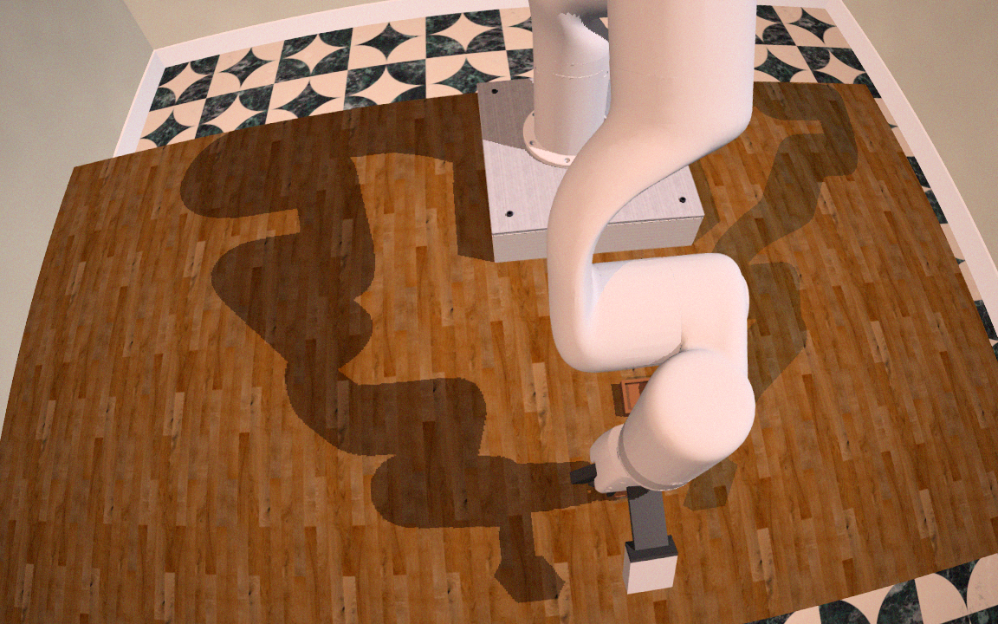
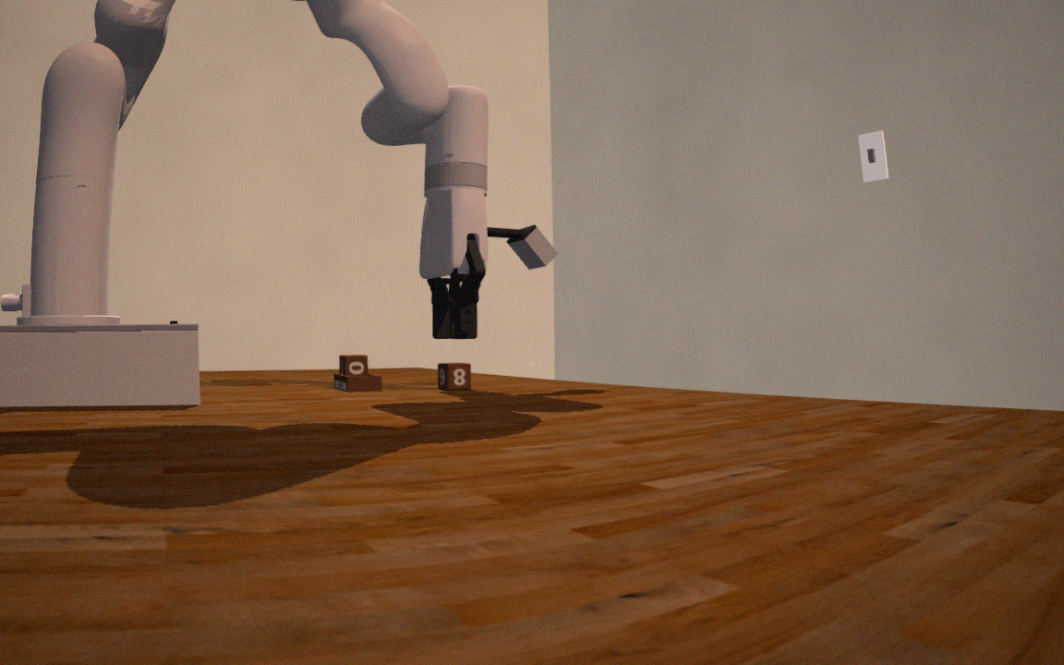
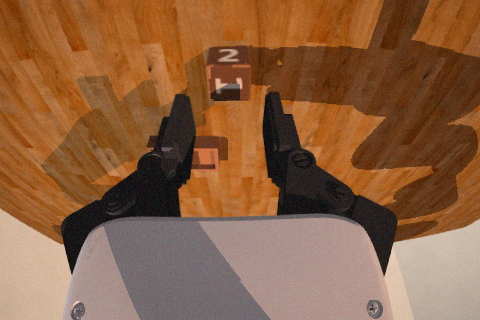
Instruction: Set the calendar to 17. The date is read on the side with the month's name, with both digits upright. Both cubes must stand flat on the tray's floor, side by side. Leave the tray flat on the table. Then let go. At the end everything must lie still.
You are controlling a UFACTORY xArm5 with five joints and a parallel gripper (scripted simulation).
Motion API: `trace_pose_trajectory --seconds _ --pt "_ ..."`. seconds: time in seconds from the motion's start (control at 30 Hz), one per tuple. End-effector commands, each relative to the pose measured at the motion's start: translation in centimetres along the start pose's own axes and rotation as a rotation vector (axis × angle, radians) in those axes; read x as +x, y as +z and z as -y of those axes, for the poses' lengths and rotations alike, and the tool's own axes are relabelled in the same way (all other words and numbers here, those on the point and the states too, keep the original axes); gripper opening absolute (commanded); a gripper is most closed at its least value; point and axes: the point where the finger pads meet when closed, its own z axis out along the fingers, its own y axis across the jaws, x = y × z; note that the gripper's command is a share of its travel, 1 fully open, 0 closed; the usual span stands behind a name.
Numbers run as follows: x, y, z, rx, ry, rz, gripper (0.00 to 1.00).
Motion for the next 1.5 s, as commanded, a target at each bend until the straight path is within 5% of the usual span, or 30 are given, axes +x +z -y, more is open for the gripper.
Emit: trace_pose_trajectory --seconds 0.0,0.33,0.37,1.03,1.17,1.3,1.47 --pt "0.0 -2.9 0.0 0.0 0.0 -0.002 0.47" --pt "0.0 -4.4 0.0 0.0 0.0 -0.002 0.47" --pt "0.0 -4.4 0.0 0.0 0.0 -0.002 1.0" --pt "0.1 -4.4 0.0 0.0 0.0 -0.002 1.0" --pt "1.2 -4.5 0.1 0.0 0.002 -0.002 1.0" --pt "5.2 -4.9 0.5 0.0 0.009 -0.002 1.0" --pt "5.6 -4.8 0.5 0.0 0.01 -0.002 1.0"
